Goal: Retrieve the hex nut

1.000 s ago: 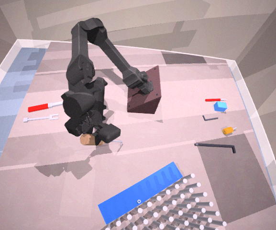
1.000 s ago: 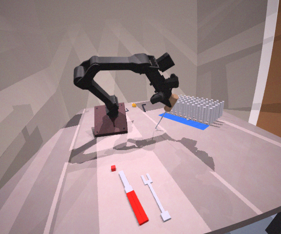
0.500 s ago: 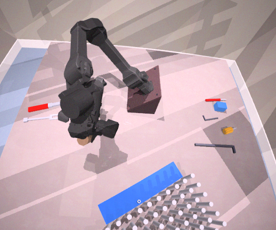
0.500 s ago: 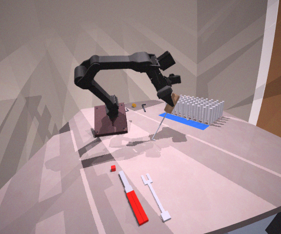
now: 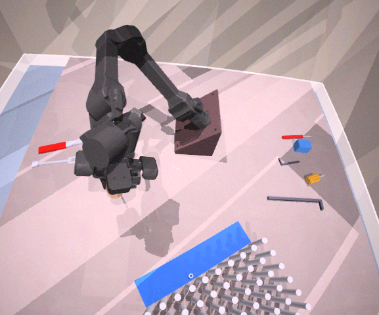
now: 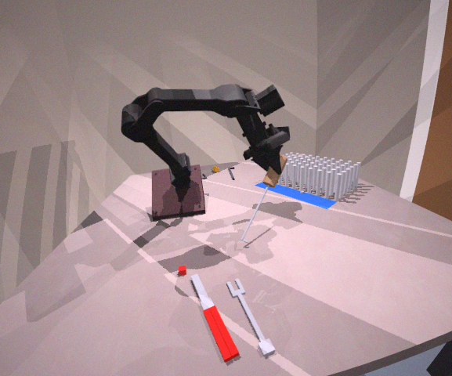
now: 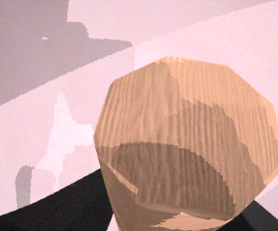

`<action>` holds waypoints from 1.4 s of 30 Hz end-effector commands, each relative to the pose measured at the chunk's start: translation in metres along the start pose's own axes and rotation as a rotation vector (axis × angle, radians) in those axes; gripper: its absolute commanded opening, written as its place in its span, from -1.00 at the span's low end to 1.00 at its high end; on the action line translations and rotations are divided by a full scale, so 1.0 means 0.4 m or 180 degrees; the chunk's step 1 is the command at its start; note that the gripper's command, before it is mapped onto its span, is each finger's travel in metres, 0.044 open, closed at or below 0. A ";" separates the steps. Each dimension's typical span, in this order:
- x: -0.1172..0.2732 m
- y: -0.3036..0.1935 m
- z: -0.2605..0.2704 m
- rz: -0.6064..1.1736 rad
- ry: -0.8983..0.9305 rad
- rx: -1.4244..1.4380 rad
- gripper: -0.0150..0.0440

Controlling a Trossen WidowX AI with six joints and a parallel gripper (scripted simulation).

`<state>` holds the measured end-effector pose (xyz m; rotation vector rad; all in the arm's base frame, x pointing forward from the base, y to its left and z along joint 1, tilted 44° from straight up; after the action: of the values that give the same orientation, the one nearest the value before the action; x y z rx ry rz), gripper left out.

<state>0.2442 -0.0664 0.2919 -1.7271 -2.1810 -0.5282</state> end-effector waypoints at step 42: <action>-0.033 -0.021 -0.050 0.1277 -0.0034 0.4629 -0.49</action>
<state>0.2391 -0.0877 0.2999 -1.1663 -1.4127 0.8954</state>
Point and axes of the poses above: the point midway between the two fingers, 35 mm back from their tips, its own x axis back along the fingers, its own z axis across the jaws, y = z × x, the point moved 10 cm from there along x, back along the fingers, and after that the axes turned 3 degrees about -x, right-handed, at the moved point
